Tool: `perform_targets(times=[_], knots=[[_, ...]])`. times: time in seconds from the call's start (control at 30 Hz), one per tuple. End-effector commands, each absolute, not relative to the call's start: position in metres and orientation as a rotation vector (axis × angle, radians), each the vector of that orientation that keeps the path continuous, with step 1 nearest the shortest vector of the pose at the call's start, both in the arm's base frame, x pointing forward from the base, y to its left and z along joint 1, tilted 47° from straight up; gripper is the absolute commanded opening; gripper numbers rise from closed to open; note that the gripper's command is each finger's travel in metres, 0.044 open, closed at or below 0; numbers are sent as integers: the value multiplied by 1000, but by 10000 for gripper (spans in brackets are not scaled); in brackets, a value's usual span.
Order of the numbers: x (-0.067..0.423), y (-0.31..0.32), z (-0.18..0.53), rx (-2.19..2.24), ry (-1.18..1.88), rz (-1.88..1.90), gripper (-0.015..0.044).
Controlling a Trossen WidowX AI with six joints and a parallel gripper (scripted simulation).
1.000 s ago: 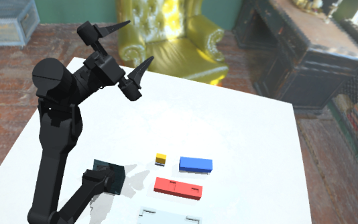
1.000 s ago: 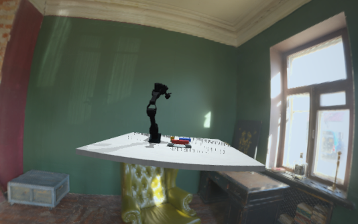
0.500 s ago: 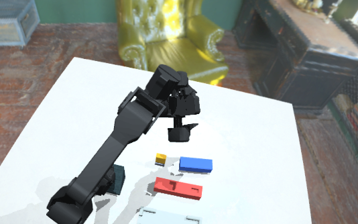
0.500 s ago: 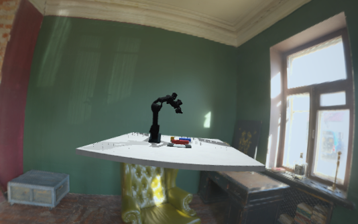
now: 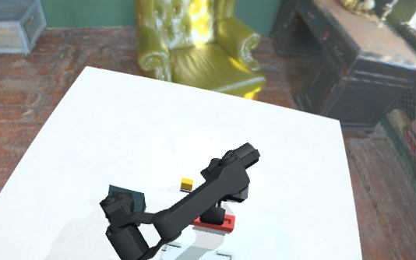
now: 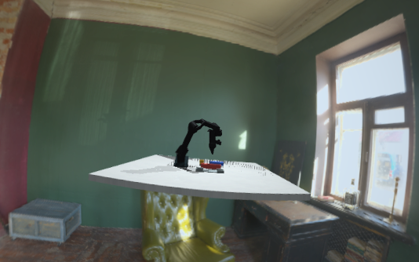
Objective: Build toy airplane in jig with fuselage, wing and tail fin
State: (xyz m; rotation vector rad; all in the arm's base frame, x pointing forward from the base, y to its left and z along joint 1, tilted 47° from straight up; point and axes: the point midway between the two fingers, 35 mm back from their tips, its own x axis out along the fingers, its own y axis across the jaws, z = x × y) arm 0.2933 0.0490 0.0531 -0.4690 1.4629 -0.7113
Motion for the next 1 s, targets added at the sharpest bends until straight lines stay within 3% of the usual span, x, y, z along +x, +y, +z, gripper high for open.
perform_targets(times=[0.0, 0.97], knots=[[287, 32, 54, -486, 1539, -776, 440], [278, -24, 0, -487, 1537, -778, 440]])
